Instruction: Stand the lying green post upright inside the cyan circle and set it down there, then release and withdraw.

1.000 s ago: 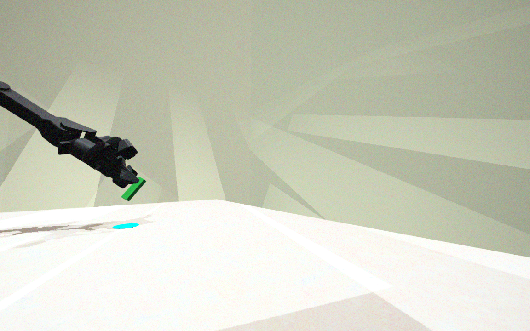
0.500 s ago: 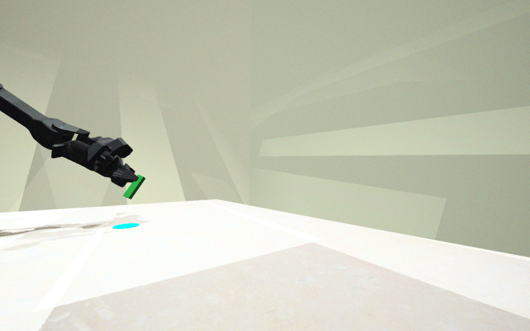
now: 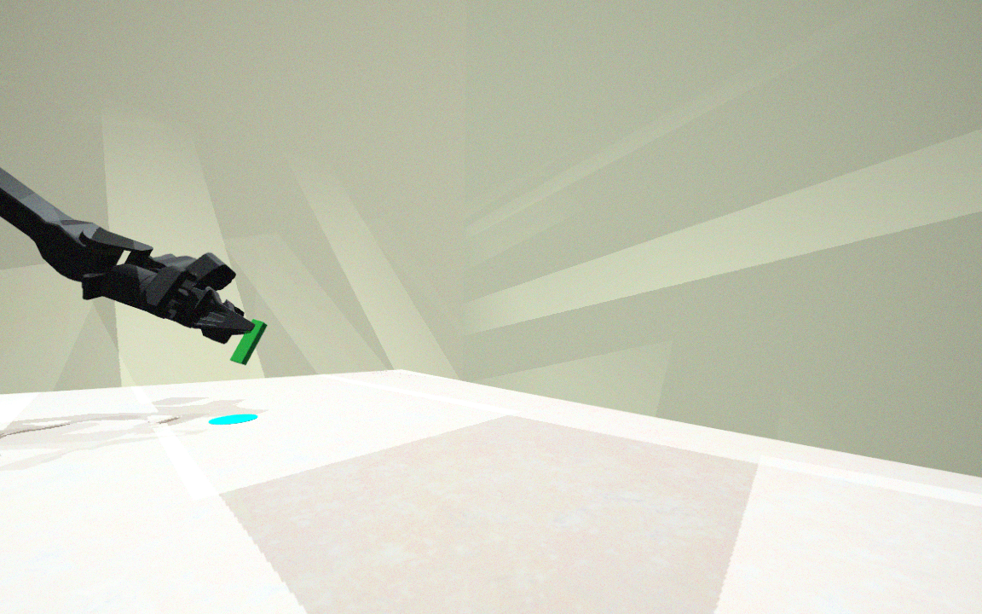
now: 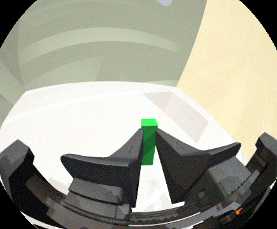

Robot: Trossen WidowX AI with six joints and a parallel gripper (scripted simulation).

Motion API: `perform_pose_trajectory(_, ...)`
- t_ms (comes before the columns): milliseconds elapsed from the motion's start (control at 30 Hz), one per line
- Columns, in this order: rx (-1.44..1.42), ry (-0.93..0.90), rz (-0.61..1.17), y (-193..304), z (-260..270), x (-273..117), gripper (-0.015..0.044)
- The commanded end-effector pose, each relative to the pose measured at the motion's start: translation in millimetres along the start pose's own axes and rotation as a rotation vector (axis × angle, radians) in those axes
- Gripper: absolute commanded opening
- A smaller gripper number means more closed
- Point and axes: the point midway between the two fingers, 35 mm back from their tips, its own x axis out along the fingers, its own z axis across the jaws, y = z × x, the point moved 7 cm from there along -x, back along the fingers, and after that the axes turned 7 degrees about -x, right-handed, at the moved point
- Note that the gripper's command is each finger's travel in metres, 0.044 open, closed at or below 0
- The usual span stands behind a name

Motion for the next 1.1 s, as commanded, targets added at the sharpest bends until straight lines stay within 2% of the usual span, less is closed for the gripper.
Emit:
perform_pose_trajectory(0, 0.023, -0.003, -0.033, 0.7, -1.1, -2.9, 0.0022)
perform_pose_trajectory(1067, 0.178, -0.061, -0.226, 8.8, -5.7, -22.6, 0.0022)
